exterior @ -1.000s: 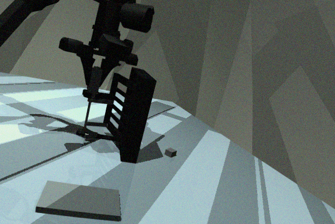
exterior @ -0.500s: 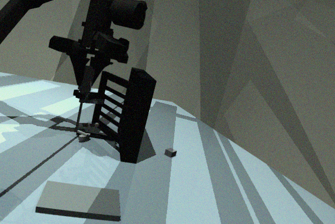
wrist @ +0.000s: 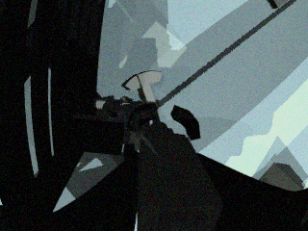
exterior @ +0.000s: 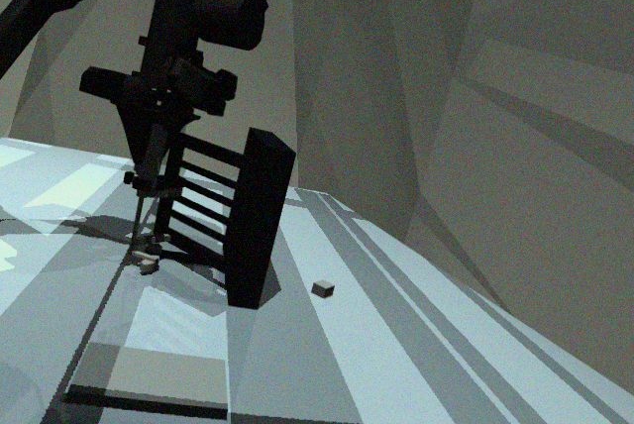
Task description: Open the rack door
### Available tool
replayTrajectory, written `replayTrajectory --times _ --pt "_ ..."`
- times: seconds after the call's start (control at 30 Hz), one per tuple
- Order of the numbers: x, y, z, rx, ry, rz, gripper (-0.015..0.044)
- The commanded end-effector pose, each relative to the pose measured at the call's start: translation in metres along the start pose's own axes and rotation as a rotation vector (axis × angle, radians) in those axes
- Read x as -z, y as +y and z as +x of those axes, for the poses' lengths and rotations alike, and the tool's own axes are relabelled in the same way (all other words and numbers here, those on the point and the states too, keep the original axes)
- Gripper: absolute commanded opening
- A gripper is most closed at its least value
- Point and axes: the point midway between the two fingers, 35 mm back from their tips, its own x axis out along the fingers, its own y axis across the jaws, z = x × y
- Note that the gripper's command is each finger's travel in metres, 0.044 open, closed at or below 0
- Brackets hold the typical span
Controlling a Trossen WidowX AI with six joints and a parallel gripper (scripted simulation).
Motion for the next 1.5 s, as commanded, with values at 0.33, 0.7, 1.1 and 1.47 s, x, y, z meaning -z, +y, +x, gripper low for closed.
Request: replayTrajectory --times 0.33,0.7,1.1,1.47 --pt "-0.011 -0.025 0.001 0.000 -0.002 -0.255 0.0025" --pt "-0.024 -0.044 0.001 0.002 -0.003 -0.432 0.0025" --pt "-0.042 -0.063 0.001 0.003 -0.004 -0.632 0.0025" --pt "-0.063 -0.077 0.000 0.005 -0.005 -0.827 0.0025"
